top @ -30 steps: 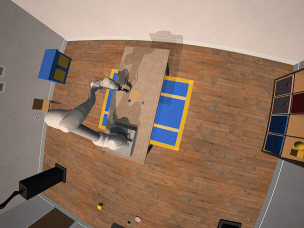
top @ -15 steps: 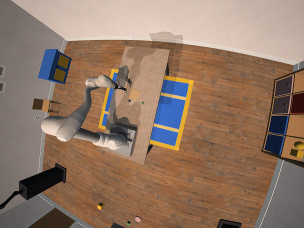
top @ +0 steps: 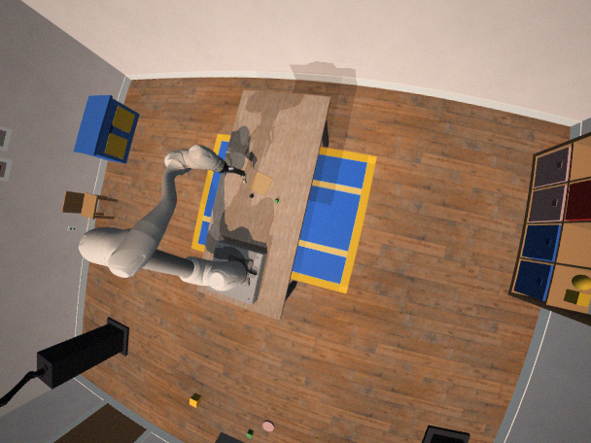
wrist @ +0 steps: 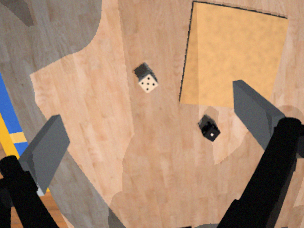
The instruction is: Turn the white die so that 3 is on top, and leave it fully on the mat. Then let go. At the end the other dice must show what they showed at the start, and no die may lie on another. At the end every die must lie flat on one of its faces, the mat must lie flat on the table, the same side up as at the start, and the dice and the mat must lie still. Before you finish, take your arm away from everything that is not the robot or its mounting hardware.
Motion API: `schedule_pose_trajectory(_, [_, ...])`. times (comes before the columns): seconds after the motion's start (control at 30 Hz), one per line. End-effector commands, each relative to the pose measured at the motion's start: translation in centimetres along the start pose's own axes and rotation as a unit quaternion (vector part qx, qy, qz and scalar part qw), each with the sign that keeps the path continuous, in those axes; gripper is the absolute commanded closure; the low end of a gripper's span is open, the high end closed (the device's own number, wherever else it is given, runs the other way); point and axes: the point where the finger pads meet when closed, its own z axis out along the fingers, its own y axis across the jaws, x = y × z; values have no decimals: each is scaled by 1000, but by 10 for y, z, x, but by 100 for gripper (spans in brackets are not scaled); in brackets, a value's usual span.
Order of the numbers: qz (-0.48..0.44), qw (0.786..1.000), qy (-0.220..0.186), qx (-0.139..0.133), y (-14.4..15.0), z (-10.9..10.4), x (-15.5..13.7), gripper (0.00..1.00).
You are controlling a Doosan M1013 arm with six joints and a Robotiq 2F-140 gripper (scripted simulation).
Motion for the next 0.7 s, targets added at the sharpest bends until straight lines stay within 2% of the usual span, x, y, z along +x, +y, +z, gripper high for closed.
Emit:
schedule_pose_trajectory(0.0, [-85,996,0,1,0,3,-6,0])
schedule_pose_trajectory(0.3, [-235,972,0,0,-1,9,-17,0])
schedule_pose_trajectory(0.67, [-237,971,0,0,-1,9,-17,0])
